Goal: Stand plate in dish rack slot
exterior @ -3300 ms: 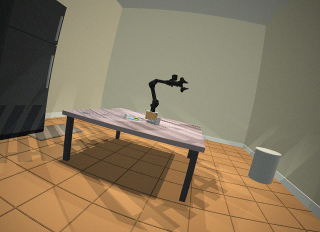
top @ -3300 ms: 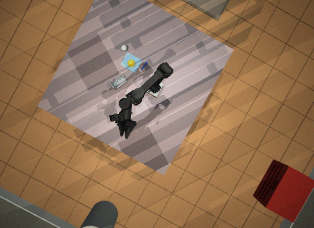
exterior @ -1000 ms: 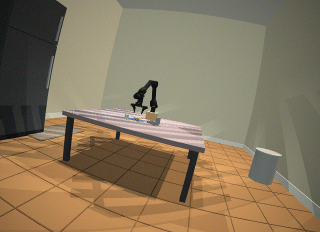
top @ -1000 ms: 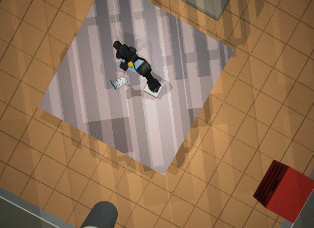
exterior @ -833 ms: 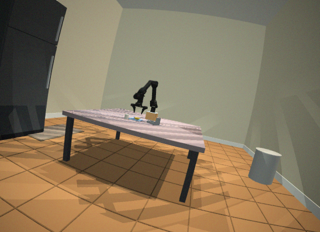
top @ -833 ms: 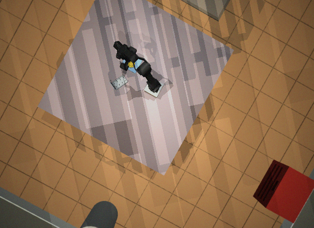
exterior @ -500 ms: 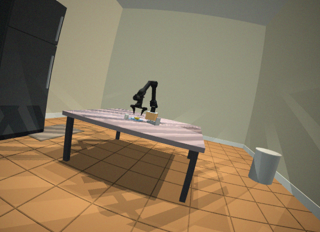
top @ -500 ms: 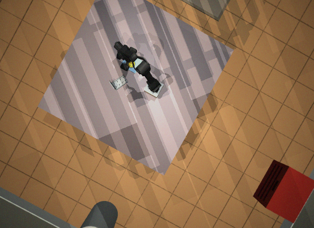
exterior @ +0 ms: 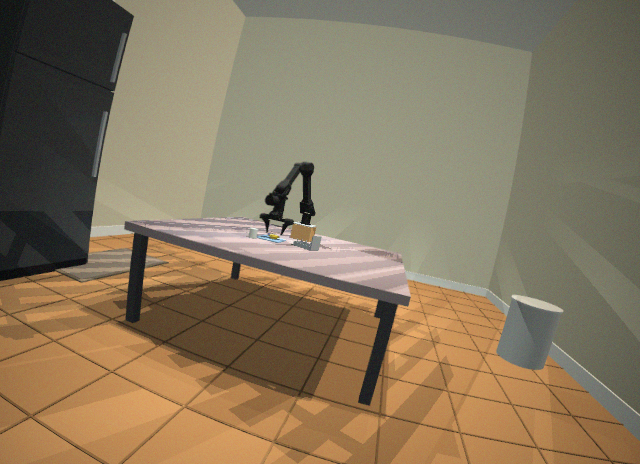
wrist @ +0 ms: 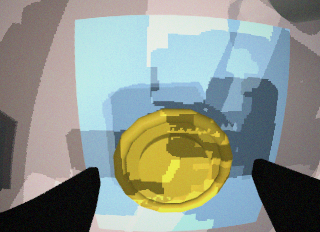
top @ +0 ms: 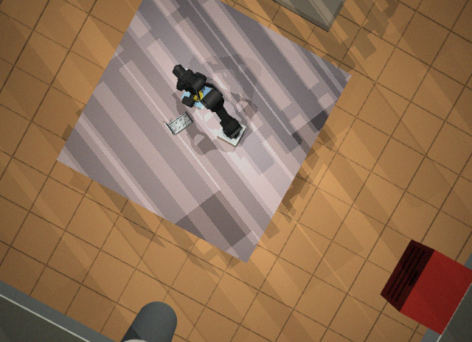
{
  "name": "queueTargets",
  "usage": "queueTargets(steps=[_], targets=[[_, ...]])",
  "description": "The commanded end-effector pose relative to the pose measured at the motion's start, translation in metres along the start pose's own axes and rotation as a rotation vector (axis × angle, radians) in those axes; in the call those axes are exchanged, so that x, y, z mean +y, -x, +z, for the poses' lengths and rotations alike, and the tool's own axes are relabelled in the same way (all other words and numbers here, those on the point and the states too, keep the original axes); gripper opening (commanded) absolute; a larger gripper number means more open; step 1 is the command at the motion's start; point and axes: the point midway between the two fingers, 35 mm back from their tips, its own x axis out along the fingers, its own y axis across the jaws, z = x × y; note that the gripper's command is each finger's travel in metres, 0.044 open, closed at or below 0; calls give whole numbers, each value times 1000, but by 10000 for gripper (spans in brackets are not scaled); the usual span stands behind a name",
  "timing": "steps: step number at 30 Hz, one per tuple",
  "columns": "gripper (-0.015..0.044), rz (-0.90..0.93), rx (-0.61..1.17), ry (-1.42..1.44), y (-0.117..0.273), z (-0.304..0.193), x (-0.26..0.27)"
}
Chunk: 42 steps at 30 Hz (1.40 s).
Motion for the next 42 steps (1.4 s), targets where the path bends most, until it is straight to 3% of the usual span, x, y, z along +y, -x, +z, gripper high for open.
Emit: queueTargets(steps=[1, 12, 13, 20, 31, 42], targets=[[400, -2, 6, 0, -8, -2, 0], [400, -2, 6, 0, -23, -3, 2], [374, -2, 6, 0, -23, -3, 2], [368, -2, 6, 0, -23, -3, 2], [295, -2, 6, 0, -23, -3, 2], [6, -2, 5, 0, 30, 9, -2]])
